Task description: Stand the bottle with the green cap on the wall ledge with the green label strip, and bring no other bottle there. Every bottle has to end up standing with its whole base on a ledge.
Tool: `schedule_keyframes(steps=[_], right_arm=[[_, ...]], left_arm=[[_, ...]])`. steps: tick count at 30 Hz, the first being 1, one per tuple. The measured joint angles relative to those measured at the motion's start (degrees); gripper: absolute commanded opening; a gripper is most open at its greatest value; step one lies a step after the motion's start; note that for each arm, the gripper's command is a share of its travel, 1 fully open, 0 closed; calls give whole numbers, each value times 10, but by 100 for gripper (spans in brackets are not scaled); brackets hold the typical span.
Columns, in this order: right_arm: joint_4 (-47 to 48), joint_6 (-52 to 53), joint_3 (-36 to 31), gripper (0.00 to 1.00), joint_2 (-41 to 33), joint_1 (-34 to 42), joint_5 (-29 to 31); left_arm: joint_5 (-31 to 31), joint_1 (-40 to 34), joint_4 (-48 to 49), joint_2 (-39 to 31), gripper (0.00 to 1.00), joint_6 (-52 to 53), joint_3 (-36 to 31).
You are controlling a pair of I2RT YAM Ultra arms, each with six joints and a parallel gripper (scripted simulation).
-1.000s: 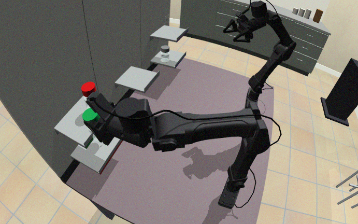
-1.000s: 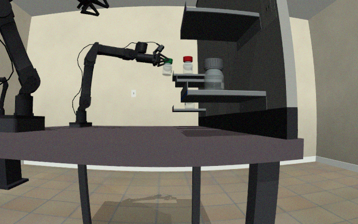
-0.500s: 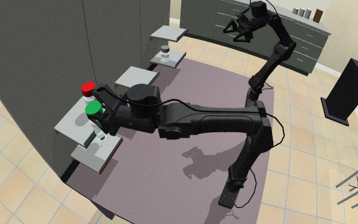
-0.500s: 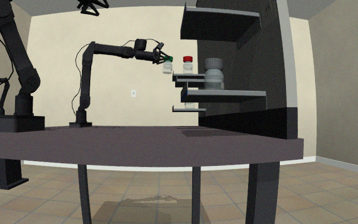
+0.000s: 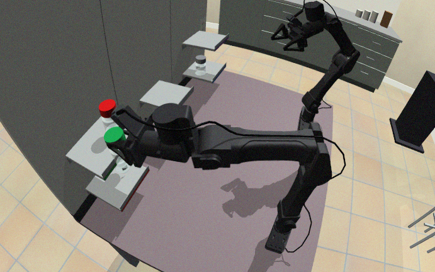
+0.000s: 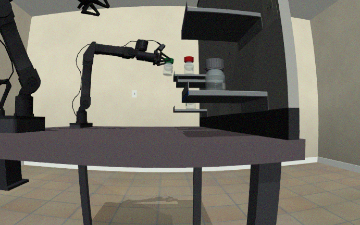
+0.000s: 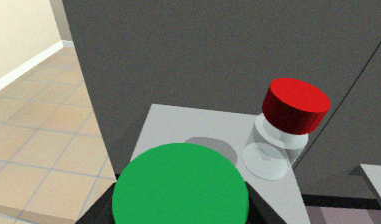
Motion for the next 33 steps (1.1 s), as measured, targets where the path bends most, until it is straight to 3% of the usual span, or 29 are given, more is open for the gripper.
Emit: schedule_keyframes(steps=[6,17,33], right_arm=[[0,0,0,89,0,0,0],[0,0,0,89,0,0,0],[0,0,0,89,0,0,0]], left_arm=[[0,0,-30,-2,50,0,53],[-8,0,-33,6,50,0,66],[-24,-18,-3,103,50,0,134]])
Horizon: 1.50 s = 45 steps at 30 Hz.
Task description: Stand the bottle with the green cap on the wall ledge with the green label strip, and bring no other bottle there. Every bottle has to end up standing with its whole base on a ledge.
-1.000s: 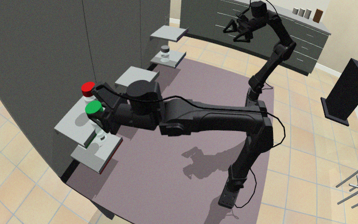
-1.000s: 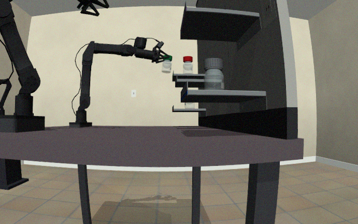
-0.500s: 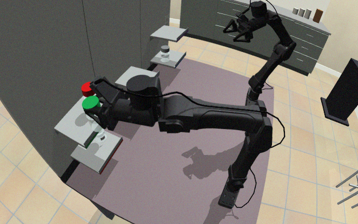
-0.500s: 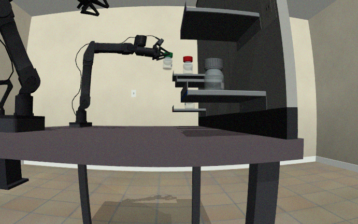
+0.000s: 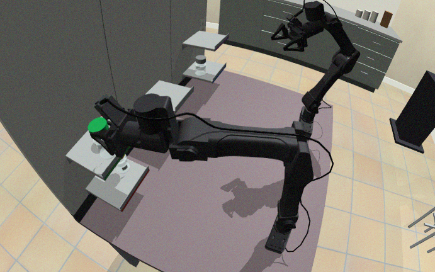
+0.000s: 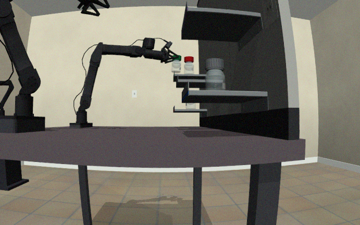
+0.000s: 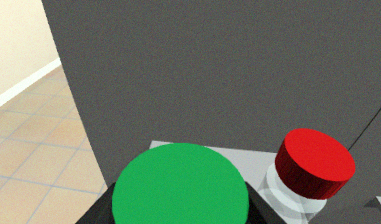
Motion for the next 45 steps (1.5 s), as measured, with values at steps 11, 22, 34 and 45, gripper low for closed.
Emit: schedule_keyframes(steps=[11,22,34,45], right_arm=[[0,0,0,89,0,0,0],[0,0,0,89,0,0,0],[0,0,0,89,0,0,0],[0,0,0,89,0,0,0]], left_arm=[[-6,-7,12,56,50,0,49],[-7,-7,12,57,50,0,56],[-9,-7,19,59,50,0,62],[-9,-12,21,67,50,0,81]])
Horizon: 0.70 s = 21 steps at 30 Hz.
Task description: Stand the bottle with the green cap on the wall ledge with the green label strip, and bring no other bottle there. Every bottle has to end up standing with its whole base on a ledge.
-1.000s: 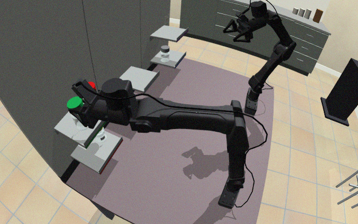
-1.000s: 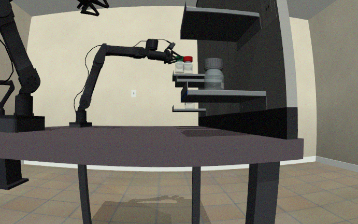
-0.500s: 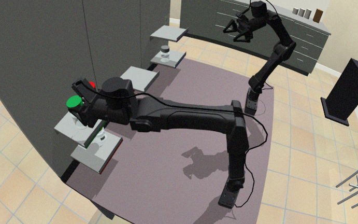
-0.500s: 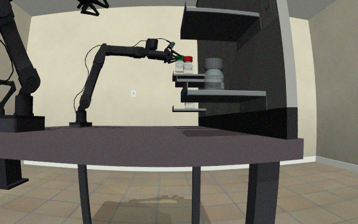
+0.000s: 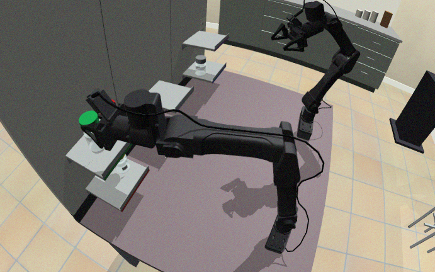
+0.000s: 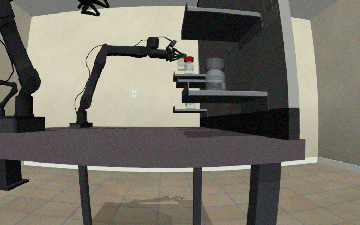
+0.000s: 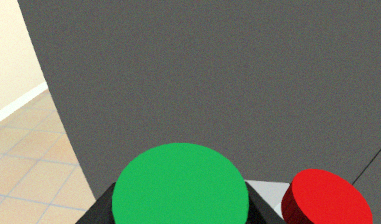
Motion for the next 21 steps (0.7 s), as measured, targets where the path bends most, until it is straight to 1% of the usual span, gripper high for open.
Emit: schedule_keyframes(steps=[9,14,21], right_arm=[[0,0,0,89,0,0,0],[0,0,0,89,0,0,0],[0,0,0,89,0,0,0]], left_arm=[[0,0,20,0,50,0,-2],[0,0,59,-4,50,0,-29],[0,0,63,-5,50,0,-53]])
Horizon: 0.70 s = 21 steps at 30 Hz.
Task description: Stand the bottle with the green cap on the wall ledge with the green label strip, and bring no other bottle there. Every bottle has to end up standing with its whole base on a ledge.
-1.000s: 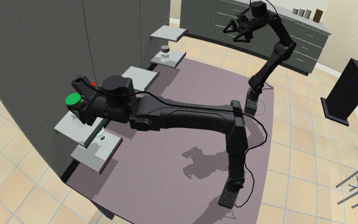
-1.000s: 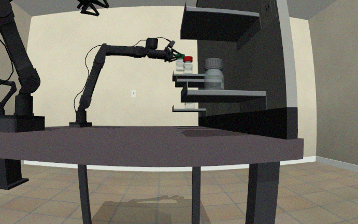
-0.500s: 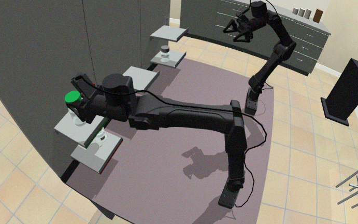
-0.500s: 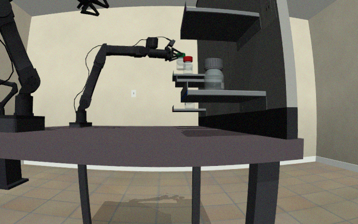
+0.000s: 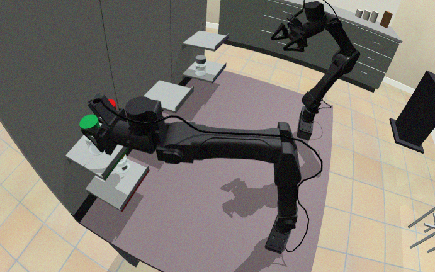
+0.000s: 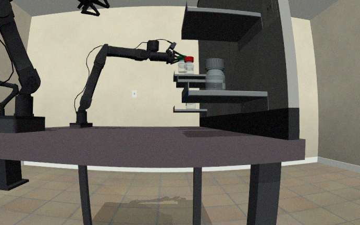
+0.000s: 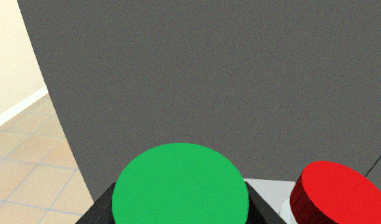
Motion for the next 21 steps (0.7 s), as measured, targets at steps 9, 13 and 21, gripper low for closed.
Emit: schedule_keyframes(steps=[9,13,21], right_arm=[[0,0,0,89,0,0,0],[0,0,0,89,0,0,0],[0,0,0,89,0,0,0]], left_arm=[[0,0,46,-3,50,0,-64],[0,0,60,-5,50,-1,-75],[0,0,63,-5,50,-1,-77]])
